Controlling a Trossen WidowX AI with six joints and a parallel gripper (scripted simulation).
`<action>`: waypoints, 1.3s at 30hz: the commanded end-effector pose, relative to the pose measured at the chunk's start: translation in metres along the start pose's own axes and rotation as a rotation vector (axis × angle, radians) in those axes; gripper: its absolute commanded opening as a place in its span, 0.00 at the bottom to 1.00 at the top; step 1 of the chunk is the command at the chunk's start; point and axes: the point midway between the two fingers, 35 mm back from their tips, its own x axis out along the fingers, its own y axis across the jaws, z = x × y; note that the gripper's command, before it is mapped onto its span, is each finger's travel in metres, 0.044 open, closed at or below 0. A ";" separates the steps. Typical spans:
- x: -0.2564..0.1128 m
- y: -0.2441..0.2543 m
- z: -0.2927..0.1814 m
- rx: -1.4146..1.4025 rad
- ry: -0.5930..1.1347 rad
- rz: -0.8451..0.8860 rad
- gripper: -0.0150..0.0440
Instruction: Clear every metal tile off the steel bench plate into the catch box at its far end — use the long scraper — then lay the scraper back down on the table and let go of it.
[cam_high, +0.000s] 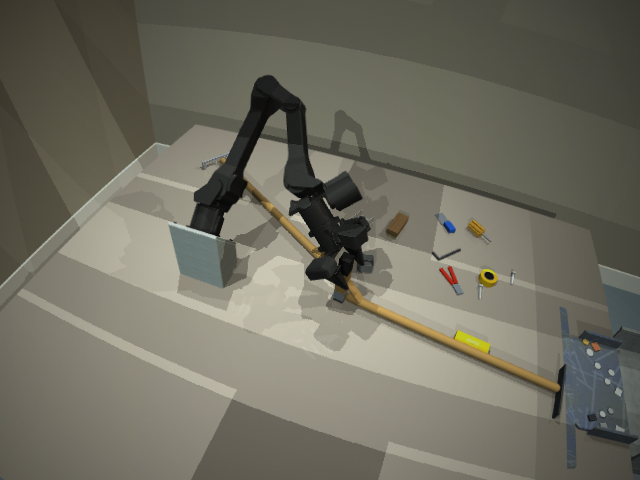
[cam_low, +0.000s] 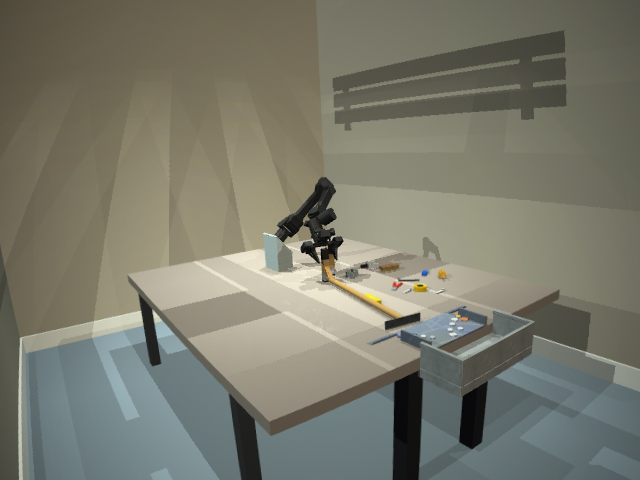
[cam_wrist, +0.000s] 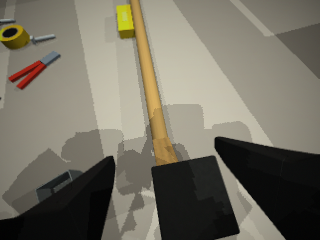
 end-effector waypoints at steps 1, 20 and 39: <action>0.000 0.000 0.000 -0.001 0.001 0.001 0.78; -0.001 0.000 0.001 0.002 0.000 0.003 0.25; -0.001 0.018 0.002 -0.024 -0.001 0.022 0.25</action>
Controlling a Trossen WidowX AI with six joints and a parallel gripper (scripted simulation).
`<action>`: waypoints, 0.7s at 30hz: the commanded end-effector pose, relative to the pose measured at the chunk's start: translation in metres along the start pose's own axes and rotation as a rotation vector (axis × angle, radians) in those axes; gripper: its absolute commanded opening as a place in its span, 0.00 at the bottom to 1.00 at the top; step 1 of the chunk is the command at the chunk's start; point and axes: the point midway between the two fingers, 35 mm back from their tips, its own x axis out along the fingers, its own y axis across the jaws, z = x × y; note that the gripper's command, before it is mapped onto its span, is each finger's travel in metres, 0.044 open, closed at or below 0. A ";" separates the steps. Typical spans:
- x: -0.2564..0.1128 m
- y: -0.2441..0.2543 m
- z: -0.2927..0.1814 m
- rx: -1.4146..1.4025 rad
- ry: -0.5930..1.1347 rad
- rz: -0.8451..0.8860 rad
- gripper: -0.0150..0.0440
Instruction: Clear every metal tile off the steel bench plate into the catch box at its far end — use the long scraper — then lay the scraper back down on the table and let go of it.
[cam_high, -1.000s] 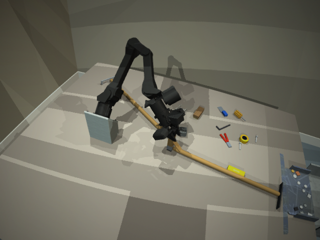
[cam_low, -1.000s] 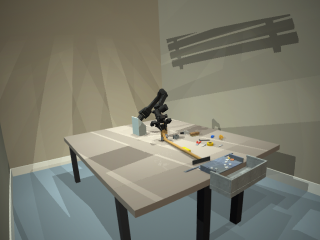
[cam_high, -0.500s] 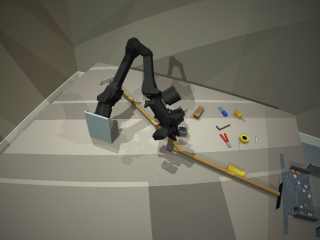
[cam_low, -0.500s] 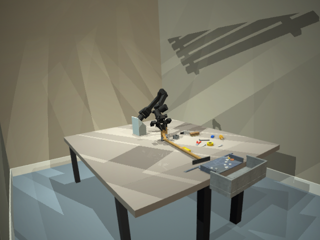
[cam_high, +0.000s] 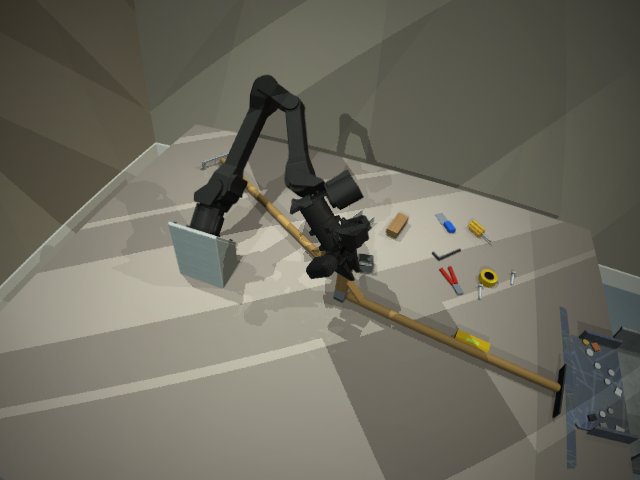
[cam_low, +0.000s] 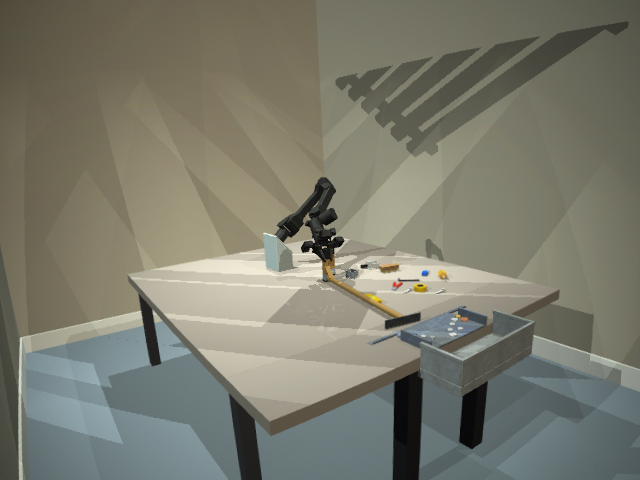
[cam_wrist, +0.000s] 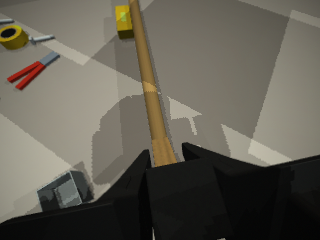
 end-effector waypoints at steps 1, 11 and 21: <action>0.000 0.015 0.000 -0.024 0.005 0.033 0.25; 0.000 0.027 0.000 -0.040 0.005 0.045 0.25; -0.001 0.039 0.000 -0.058 0.004 0.060 0.25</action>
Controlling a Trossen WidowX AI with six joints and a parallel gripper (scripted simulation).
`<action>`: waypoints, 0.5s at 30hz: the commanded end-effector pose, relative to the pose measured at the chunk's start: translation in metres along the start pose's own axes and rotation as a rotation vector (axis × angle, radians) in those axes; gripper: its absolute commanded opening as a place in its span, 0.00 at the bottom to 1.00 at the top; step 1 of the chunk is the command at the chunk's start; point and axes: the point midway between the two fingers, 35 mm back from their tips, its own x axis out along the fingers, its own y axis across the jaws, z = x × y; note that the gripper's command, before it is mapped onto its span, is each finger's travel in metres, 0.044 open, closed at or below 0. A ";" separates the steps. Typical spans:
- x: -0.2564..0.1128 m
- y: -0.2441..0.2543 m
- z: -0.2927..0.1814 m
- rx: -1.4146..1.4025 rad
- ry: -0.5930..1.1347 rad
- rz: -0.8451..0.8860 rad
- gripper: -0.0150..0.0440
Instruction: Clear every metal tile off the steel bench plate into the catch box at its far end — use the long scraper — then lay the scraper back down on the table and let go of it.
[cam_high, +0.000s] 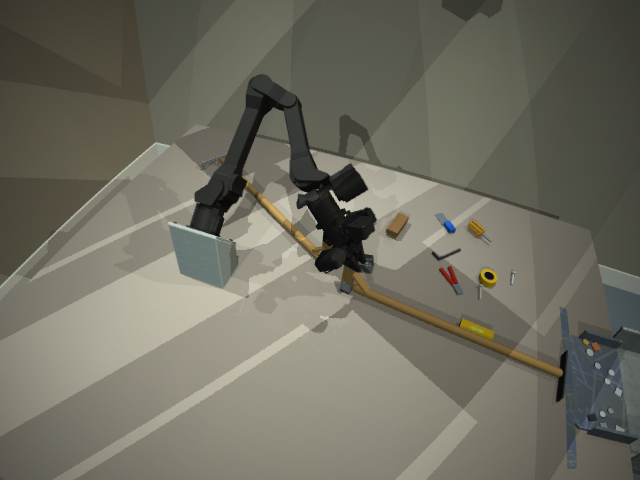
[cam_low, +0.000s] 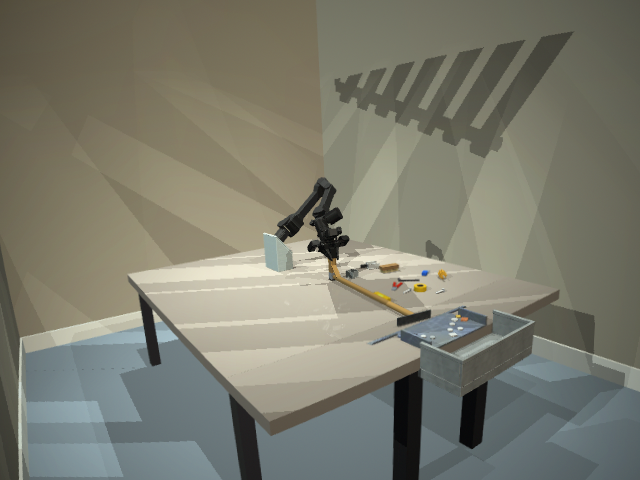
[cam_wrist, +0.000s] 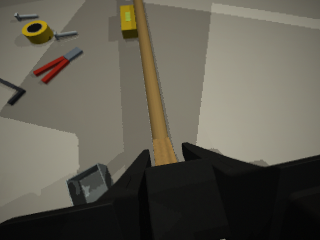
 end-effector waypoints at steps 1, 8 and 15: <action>-0.001 0.011 -0.001 -0.024 0.003 0.023 0.25; -0.002 0.020 -0.001 -0.039 0.002 0.037 0.25; -0.003 0.028 -0.003 -0.058 0.002 0.056 0.25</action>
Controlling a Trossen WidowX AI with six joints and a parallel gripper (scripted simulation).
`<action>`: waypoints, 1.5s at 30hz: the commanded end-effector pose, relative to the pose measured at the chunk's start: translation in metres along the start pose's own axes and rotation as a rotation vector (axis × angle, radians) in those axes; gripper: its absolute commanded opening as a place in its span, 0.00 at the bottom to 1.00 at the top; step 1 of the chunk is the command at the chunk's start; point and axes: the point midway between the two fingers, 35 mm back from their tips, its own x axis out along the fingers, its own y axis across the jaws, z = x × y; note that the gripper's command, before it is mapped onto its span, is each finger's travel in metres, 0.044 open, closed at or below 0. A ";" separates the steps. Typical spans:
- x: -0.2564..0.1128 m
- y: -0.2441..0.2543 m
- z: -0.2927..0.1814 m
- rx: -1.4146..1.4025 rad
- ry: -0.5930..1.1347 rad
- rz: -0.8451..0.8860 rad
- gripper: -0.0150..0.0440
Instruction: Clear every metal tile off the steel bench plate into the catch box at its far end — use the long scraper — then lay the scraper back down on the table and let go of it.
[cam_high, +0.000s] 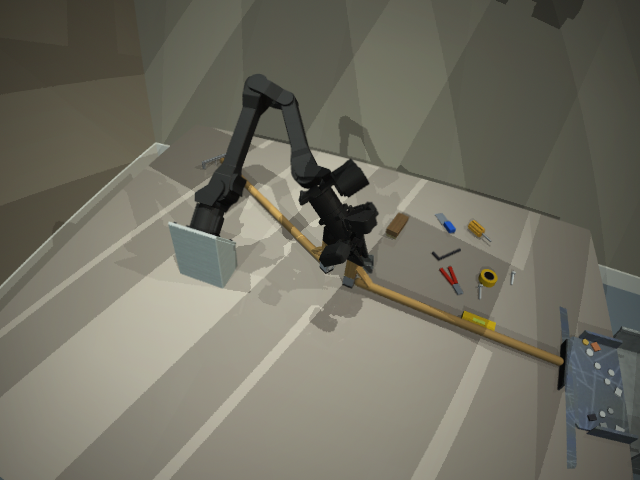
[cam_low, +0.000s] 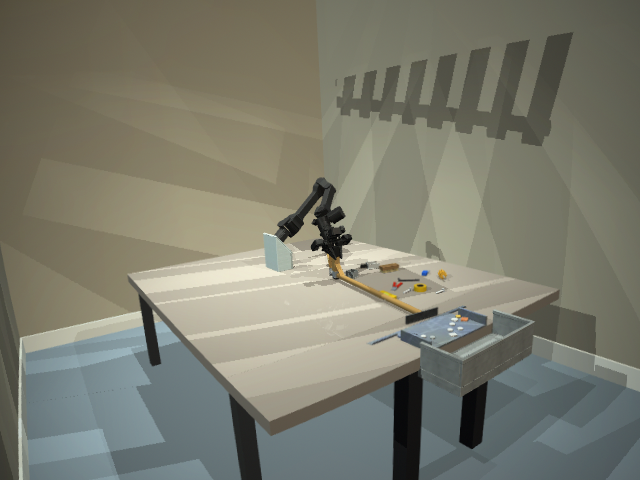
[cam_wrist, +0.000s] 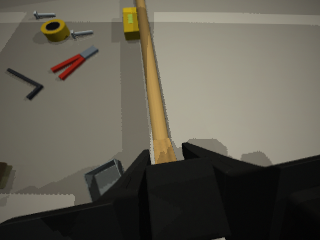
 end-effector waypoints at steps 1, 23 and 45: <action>-0.001 0.011 -0.003 -0.030 0.009 0.031 0.25; -0.003 -0.011 -0.005 -0.053 0.010 0.053 0.25; -0.016 -0.018 -0.017 -0.053 0.010 0.052 0.25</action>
